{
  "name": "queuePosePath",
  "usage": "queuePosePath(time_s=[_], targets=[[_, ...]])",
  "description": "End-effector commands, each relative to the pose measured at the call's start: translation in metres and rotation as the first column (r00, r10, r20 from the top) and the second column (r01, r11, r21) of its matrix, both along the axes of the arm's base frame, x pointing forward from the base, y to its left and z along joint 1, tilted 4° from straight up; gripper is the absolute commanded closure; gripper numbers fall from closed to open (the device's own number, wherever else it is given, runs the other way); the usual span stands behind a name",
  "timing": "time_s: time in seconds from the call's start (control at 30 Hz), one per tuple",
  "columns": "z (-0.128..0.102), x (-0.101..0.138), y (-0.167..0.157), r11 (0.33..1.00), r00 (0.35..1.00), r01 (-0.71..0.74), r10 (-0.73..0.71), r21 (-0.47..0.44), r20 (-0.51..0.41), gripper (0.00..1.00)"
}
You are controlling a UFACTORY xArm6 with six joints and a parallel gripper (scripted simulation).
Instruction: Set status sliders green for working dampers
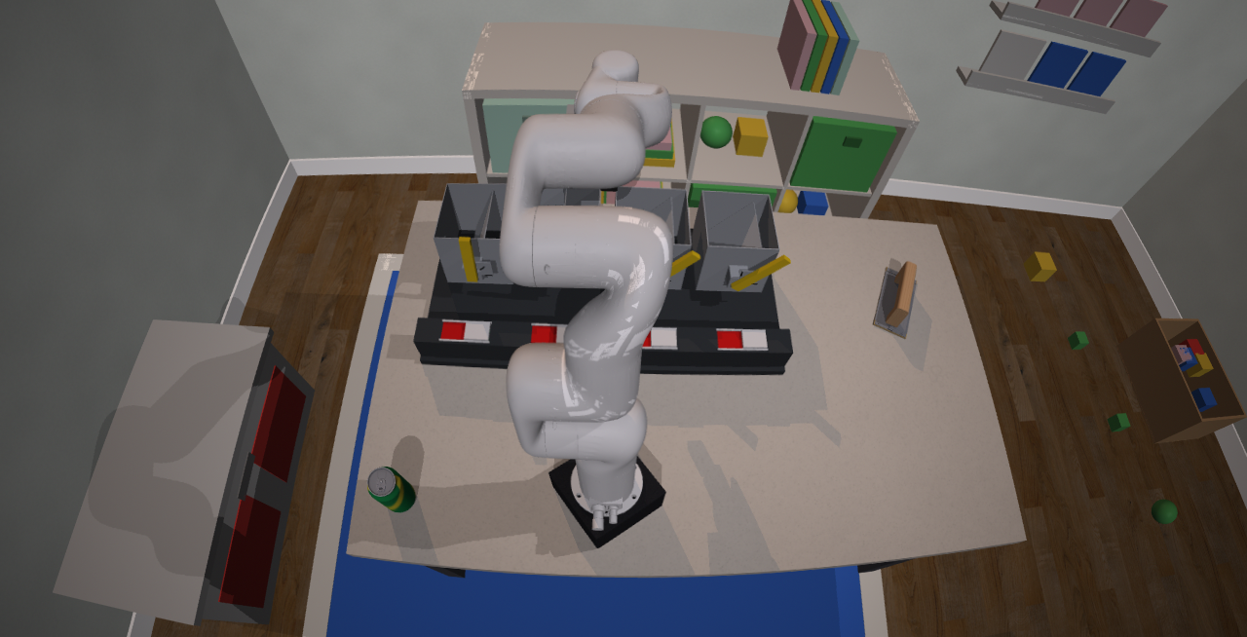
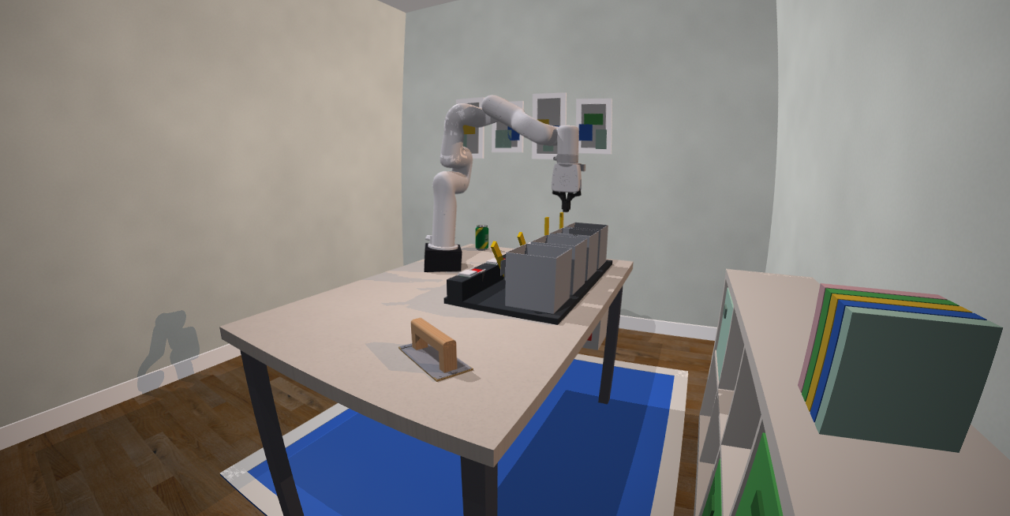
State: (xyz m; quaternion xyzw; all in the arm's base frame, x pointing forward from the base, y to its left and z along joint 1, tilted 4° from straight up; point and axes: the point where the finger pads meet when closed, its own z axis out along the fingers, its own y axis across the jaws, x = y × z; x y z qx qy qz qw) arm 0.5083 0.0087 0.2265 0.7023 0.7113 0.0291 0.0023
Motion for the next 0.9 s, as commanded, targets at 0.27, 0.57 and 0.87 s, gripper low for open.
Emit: queuePosePath(time_s=[0.27,0.57,0.87], targets=[[-0.002,-0.088,-0.001,1.000,1.000,0.000,0.000,0.000,0.007,1.00],[-0.004,-0.139,-0.002,1.000,1.000,0.000,0.000,0.000,0.007,1.00],[-0.007,-0.197,-0.002,1.000,1.000,0.000,0.000,0.000,0.007,1.00]])
